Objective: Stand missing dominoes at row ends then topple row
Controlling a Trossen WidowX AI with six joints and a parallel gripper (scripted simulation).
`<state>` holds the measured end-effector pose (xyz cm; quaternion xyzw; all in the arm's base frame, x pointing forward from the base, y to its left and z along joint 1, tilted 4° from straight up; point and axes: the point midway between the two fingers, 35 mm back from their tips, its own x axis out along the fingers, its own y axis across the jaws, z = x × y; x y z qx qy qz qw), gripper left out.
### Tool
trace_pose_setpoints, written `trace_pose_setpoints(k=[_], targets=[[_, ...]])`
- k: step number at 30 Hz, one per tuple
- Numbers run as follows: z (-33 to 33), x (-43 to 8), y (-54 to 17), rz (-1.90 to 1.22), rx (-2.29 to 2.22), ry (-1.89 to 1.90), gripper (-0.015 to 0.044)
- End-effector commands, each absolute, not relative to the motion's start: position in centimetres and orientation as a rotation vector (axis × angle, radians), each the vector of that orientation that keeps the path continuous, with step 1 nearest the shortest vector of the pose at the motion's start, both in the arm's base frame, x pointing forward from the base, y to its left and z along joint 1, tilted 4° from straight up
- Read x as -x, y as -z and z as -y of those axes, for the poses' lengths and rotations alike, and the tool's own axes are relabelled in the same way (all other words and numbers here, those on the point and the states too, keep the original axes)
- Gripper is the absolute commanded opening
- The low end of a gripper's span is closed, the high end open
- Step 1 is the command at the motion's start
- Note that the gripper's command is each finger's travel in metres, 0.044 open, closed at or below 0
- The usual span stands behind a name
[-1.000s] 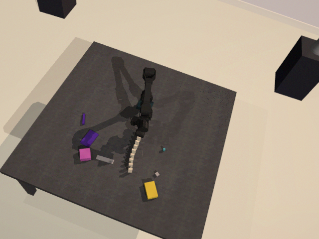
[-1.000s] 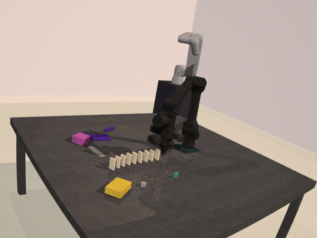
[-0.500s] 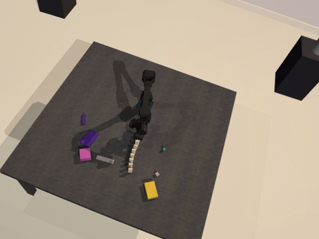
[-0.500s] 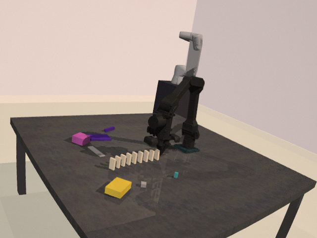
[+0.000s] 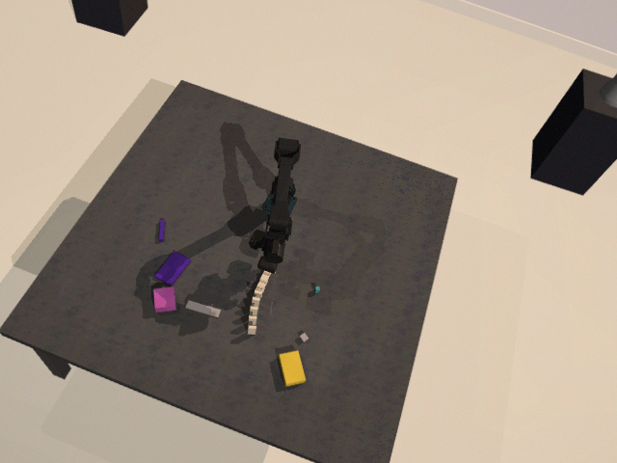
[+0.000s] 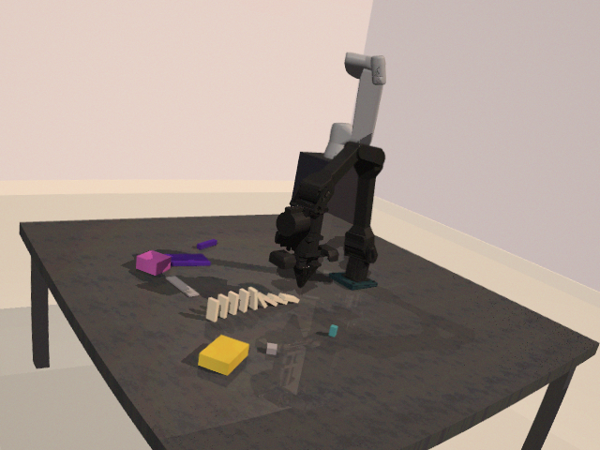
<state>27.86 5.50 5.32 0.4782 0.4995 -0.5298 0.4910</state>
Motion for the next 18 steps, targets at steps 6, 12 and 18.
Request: trace_pose_setpoints(k=[6, 12, 18], targets=[[-5.31, -30.15, -9.09, -1.192, -1.181, 1.255, 0.0000], [-5.31, -30.15, -9.09, -1.192, -1.181, 1.255, 0.0000], [-5.31, -30.15, -9.09, -1.192, -1.181, 1.255, 0.0000]])
